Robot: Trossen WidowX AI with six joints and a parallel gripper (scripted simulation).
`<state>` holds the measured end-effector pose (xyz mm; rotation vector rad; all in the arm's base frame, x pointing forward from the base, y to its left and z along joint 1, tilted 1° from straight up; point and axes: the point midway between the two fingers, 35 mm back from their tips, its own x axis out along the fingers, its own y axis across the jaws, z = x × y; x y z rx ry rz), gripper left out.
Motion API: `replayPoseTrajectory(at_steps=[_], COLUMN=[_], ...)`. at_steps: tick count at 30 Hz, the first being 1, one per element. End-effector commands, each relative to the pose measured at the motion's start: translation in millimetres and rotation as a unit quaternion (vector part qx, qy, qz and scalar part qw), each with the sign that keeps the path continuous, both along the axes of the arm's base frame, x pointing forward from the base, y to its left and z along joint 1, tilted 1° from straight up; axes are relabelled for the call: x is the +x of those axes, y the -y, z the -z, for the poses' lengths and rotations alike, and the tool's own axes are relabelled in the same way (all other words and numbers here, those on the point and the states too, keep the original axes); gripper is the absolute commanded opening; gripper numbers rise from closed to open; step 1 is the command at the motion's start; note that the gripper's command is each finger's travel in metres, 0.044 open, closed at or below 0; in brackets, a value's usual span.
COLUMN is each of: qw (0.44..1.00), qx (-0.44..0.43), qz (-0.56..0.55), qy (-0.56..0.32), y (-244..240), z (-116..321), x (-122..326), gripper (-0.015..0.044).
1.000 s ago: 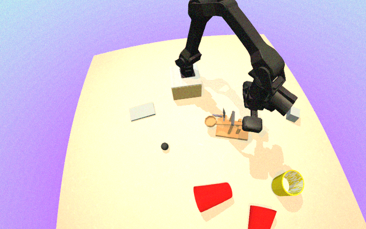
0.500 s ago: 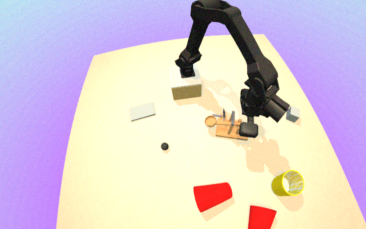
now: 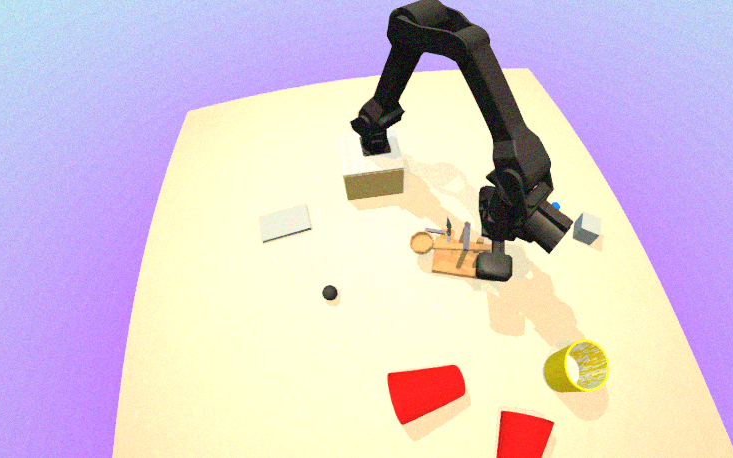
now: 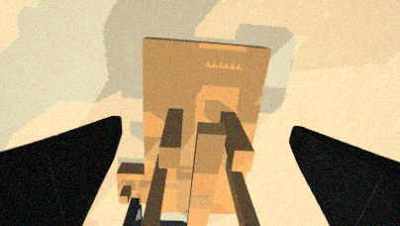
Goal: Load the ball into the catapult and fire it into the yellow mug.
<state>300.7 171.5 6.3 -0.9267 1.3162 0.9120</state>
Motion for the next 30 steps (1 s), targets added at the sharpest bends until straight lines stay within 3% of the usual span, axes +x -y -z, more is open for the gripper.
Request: replayPoseTrajectory(at_steps=[1,14,25,30], qw=[1.000,1.000,1.000,1.000], qx=[-0.003,-0.003,-0.001,-0.001], qz=[0.001,0.001,0.000,0.000], qy=[0.000,-0.001,-0.001,-0.001], y=[1,2,0,0], z=[7,26,22,22], x=[-1,-1,0,0], gripper=[0.0440,0.0440,0.0151,0.0118])
